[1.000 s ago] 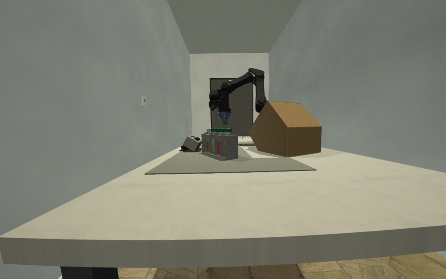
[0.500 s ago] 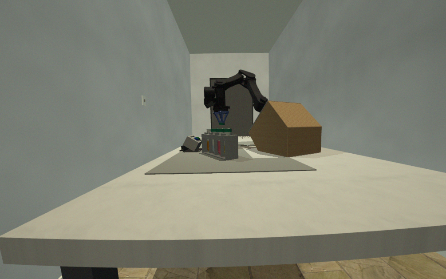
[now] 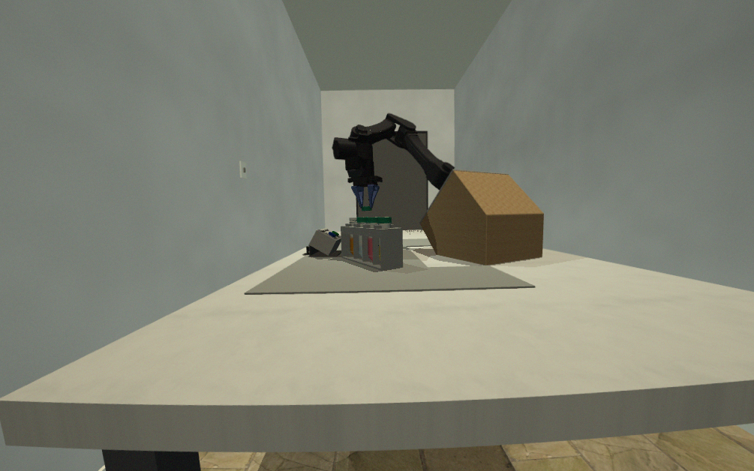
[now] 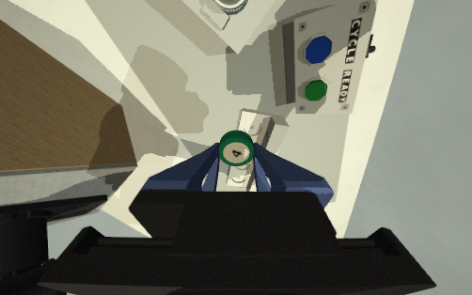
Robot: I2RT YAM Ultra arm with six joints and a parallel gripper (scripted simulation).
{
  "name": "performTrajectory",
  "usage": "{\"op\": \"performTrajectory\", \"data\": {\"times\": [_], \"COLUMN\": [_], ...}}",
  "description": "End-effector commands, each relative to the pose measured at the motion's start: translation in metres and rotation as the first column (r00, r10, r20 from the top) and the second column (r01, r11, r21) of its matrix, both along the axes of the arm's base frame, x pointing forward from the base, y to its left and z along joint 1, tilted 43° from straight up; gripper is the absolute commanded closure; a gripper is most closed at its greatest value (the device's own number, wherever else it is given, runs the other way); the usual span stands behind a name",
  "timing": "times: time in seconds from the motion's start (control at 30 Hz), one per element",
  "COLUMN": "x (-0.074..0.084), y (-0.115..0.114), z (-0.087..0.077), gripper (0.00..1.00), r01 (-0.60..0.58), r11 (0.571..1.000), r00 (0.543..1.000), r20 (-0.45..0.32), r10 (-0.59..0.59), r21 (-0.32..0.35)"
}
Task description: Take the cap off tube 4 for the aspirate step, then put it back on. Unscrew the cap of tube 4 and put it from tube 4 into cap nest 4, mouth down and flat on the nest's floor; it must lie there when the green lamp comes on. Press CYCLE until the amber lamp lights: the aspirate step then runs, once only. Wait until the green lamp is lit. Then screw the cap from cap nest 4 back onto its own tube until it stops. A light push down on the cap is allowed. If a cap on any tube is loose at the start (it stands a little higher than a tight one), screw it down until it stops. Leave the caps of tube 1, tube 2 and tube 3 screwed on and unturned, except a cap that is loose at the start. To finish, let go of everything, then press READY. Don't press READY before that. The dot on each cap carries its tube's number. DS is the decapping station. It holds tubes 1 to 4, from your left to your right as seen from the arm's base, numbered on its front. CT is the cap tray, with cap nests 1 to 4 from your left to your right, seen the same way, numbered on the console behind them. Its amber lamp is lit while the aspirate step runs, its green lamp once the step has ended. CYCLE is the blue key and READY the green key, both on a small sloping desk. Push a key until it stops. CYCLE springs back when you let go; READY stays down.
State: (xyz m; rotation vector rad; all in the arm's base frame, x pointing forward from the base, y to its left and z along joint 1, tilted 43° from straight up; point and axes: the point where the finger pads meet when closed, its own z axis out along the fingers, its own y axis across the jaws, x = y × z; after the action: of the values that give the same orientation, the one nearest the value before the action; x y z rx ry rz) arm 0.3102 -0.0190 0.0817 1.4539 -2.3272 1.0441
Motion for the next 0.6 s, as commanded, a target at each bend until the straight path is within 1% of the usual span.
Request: {"op": "performTrajectory", "data": {"times": [0.0,0.07,0.13,0.43,0.5,0.53,0.57], "x": [0.016,0.023,0.023,0.056,0.056,0.059,0.059], "y": [0.028,0.040,0.040,0.094,0.094,0.096,0.096], "z": [-0.007,-0.016,-0.016,-0.054,-0.054,-0.042,-0.042], "gripper": [1.00,1.00,1.00,1.00,1.00,1.00,1.00], "r01": [-0.031,-0.031,-0.031,-0.032,-0.032,-0.032,-0.032], "r11": [0.999,0.999,0.999,0.999,0.999,0.999,0.999], "r00": [0.999,0.999,0.999,0.999,0.999,0.999,0.999], "r20": [0.010,0.006,0.006,0.007,0.007,0.039,0.039], "r10": [0.031,0.031,0.031,0.032,0.032,0.031,0.031], "r21": [0.012,0.010,0.010,0.010,0.010,0.027,0.027]}}
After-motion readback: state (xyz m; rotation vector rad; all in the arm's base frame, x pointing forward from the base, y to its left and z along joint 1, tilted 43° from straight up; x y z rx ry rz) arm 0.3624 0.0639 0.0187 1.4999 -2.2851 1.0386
